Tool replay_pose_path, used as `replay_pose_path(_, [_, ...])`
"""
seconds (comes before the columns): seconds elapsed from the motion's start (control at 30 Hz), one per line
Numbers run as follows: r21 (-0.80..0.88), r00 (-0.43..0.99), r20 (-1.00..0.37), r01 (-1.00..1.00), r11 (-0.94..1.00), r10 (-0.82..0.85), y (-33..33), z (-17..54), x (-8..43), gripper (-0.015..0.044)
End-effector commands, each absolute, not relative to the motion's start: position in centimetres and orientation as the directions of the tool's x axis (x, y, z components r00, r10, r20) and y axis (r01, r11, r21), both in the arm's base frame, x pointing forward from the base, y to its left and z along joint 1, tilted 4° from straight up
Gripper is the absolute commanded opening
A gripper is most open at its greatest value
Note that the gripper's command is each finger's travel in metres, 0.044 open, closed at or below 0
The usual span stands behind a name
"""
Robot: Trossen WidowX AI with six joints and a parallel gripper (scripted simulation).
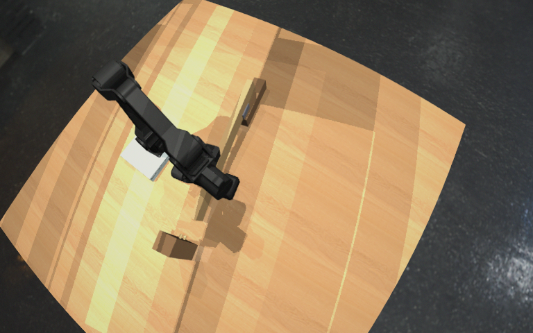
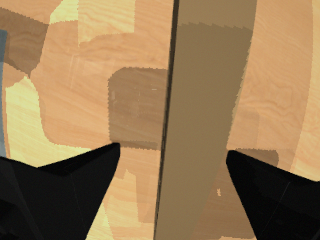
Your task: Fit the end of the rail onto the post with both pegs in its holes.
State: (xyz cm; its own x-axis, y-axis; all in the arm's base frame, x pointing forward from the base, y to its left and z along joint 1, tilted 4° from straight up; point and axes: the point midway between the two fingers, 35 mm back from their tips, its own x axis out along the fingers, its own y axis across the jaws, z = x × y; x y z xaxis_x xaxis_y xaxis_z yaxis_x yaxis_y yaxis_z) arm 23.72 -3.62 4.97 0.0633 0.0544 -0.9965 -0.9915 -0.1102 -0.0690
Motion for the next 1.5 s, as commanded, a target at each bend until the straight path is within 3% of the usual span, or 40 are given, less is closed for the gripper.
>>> replay_pose_path(0.0, [-0.068,0.062,-0.996,-0.992,-0.104,0.06,-3.51,4.78,23.67,0.0282])
replay_pose_path(0.3, [-0.068,0.062,-0.996,-0.992,-0.104,0.06,-3.51,4.78,23.67,0.0046])
replay_pose_path(0.5, [-0.068,0.062,-0.996,-0.992,-0.104,0.06,-3.51,4.78,23.67,0.0006])
replay_pose_path(1.47, [-0.068,0.062,-0.996,-0.992,-0.104,0.06,-3.65,5.59,23.72,0.0])
